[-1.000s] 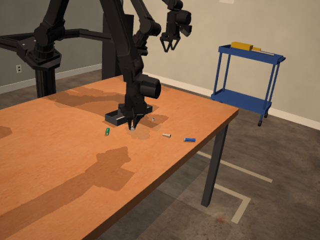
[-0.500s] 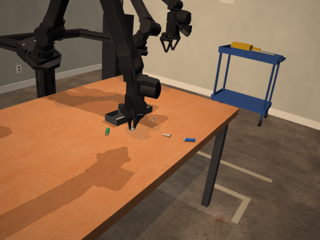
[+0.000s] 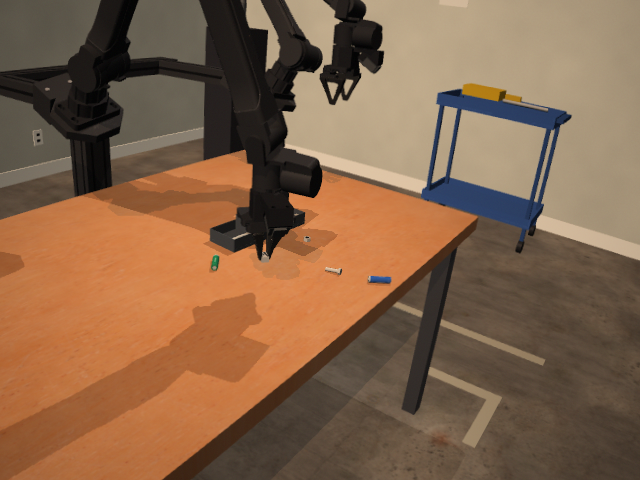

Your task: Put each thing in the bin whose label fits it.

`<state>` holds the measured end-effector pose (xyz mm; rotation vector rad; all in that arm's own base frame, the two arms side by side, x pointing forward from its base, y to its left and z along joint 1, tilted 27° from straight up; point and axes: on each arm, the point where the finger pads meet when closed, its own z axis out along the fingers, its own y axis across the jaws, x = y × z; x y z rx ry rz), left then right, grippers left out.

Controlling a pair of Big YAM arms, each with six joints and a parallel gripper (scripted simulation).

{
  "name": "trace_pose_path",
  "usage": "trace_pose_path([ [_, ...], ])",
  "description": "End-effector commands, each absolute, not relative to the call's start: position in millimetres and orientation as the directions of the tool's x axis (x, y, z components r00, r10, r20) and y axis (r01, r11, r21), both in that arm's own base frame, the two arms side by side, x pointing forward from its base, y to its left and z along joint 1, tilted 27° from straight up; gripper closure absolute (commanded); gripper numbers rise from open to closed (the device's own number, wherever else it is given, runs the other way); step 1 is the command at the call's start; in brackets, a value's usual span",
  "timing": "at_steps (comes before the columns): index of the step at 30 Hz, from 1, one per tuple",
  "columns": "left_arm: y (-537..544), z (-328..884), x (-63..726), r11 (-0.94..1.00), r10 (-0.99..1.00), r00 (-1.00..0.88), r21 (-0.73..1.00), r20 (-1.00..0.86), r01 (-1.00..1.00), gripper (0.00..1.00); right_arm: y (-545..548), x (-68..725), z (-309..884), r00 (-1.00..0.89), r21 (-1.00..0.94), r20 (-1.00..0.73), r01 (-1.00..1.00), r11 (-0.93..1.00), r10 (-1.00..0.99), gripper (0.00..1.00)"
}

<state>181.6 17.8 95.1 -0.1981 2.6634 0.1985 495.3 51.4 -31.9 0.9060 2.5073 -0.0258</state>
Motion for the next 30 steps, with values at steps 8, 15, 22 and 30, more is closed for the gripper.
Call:
trace_pose_path([
  [8, 19.5, 89.9, 177.1, 0.979, -0.106, -0.89, 0.111, -0.443, -0.172, 0.0, 54.9, 493.2, -17.4, -0.658, 0.151, -0.441, 0.616, 0.773, 0.61, 0.9],
  [15, 19.5, 89.9, 177.1, 0.979, -0.106, -0.89, 0.111, -0.443, -0.172, 0.0, 48.9, 488.0, -32.1, -0.666, 0.127, -0.424, 0.627, 0.768, 0.614, 0.9],
  [22, 19.5, 89.9, 177.1, 0.979, -0.106, -0.89, 0.111, -0.443, -0.172, 0.0, 47.6, 488.7, -31.9, -0.662, 0.132, -0.428, 0.628, 0.767, 0.616, 0.9],
  [30, 19.5, 89.9, 177.1, 0.979, -0.106, -0.89, 0.111, -0.443, -0.172, 0.0, 74.2, 468.8, -43.9, -0.668, 0.144, -0.437, 0.609, 0.78, 0.602, 0.9],
])
